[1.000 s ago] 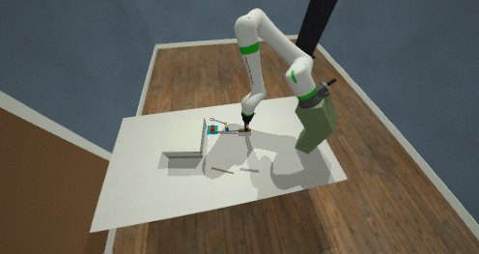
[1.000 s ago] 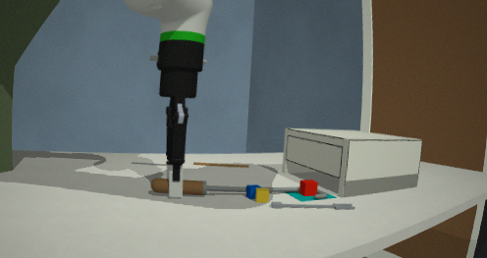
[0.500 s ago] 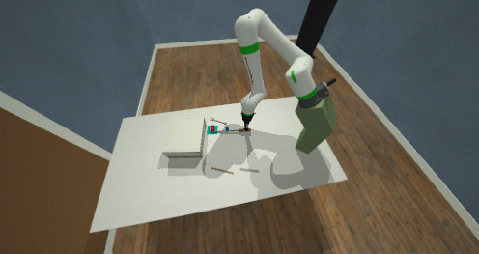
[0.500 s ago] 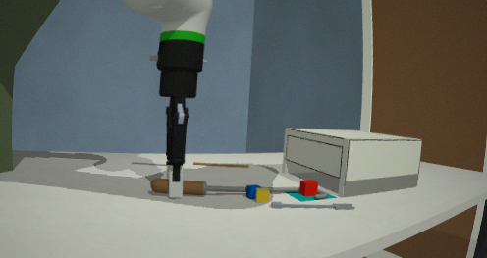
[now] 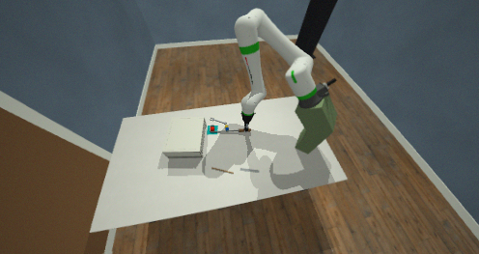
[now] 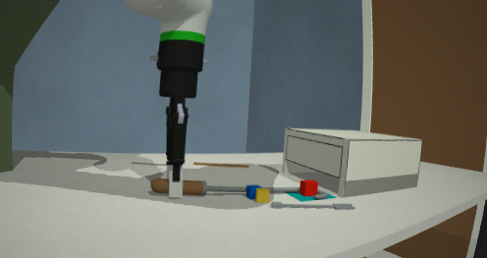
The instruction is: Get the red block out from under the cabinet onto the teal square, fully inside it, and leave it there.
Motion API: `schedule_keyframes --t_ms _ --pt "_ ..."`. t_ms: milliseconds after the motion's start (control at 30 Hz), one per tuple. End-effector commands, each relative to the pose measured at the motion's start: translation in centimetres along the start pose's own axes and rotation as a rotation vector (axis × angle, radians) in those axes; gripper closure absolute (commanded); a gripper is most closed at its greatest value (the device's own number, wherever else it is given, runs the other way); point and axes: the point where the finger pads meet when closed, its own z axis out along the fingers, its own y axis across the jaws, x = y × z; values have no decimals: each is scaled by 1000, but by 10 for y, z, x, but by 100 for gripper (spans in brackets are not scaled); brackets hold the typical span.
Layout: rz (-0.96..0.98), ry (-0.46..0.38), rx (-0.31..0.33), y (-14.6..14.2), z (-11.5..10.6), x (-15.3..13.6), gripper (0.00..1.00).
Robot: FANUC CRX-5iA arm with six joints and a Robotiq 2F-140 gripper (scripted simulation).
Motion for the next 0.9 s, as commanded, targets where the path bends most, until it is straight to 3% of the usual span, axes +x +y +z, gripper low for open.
schedule_keyframes --t_ms 0,867 --pt "0 0 0 0 0 0 100" --pt "1 0 0 -12 0 9 100"
